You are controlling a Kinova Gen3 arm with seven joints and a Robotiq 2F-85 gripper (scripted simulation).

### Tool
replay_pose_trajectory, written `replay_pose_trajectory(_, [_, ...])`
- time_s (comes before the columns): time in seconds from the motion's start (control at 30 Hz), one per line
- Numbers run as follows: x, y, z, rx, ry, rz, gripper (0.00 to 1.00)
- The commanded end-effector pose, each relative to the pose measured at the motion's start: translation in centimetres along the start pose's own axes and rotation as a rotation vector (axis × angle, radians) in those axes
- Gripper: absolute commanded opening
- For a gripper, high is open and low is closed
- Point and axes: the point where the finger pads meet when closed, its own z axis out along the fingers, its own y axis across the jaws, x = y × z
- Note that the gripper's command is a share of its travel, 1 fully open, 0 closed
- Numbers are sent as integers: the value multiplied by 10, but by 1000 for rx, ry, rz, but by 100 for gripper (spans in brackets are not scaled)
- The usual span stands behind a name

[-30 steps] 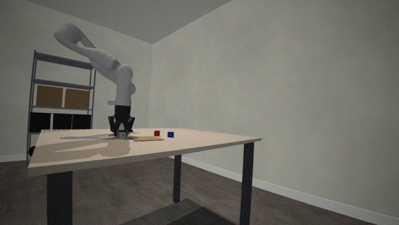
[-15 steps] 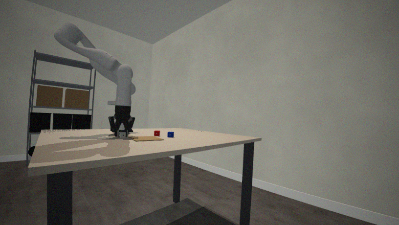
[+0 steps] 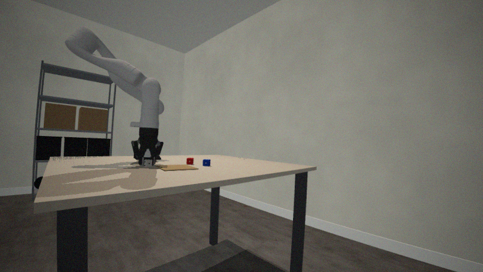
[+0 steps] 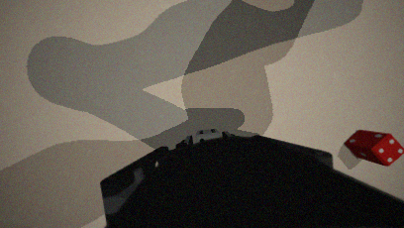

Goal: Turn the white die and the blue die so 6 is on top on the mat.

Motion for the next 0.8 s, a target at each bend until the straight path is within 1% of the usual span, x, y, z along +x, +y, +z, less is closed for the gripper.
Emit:
replay_pose_trajectory(0.0, [0,2,1,-3,-2,-1,46])
replay_pose_trajectory(0.07, [0,2,1,-3,-2,-1,46])
replay_pose_trajectory(0.1, [0,2,1,-3,-2,-1,26])
replay_pose_trajectory(0.77, [0,2,1,-3,-2,-1,26])
